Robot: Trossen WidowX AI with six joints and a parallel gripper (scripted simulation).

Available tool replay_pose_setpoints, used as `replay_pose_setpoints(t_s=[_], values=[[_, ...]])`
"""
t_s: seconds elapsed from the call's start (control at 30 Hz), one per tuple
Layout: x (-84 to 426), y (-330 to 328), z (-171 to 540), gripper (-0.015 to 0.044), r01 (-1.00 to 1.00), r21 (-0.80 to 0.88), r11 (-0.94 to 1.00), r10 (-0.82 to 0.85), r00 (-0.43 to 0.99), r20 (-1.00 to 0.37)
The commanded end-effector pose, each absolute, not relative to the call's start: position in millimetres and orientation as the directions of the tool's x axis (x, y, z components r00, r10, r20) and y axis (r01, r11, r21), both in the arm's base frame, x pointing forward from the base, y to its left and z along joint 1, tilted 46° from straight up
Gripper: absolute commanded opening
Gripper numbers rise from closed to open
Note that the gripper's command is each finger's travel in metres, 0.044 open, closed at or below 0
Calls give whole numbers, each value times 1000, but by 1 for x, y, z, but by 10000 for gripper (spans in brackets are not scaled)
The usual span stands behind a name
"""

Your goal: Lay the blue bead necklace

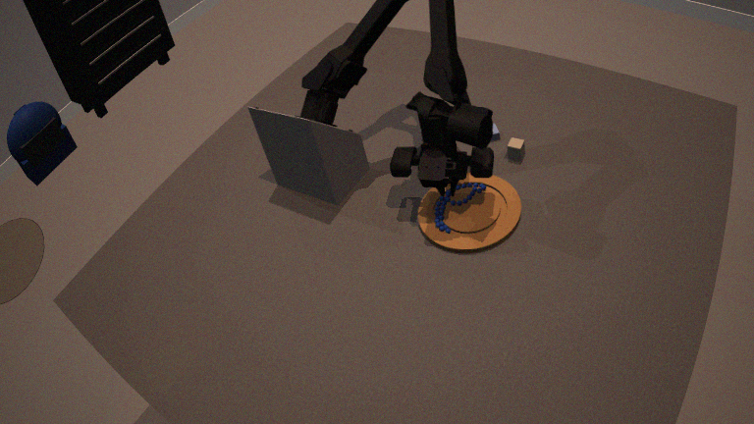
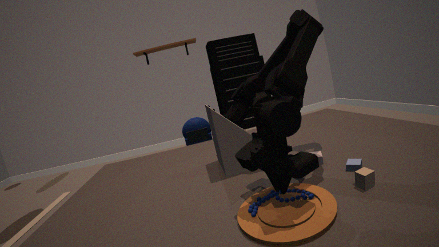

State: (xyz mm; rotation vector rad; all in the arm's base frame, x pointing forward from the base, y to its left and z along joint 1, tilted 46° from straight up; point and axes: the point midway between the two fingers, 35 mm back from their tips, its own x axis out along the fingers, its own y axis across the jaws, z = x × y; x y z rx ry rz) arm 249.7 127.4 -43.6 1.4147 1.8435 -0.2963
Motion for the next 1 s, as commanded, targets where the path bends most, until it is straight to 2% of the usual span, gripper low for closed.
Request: replay_pose_setpoints(t_s=[0.0, 0.97], values=[[250, 127, -43, 0, 897, 264, 354, 716, -79, -694], [250, 119, -36, 0, 899, 262, 351, 718, -78, -692]])
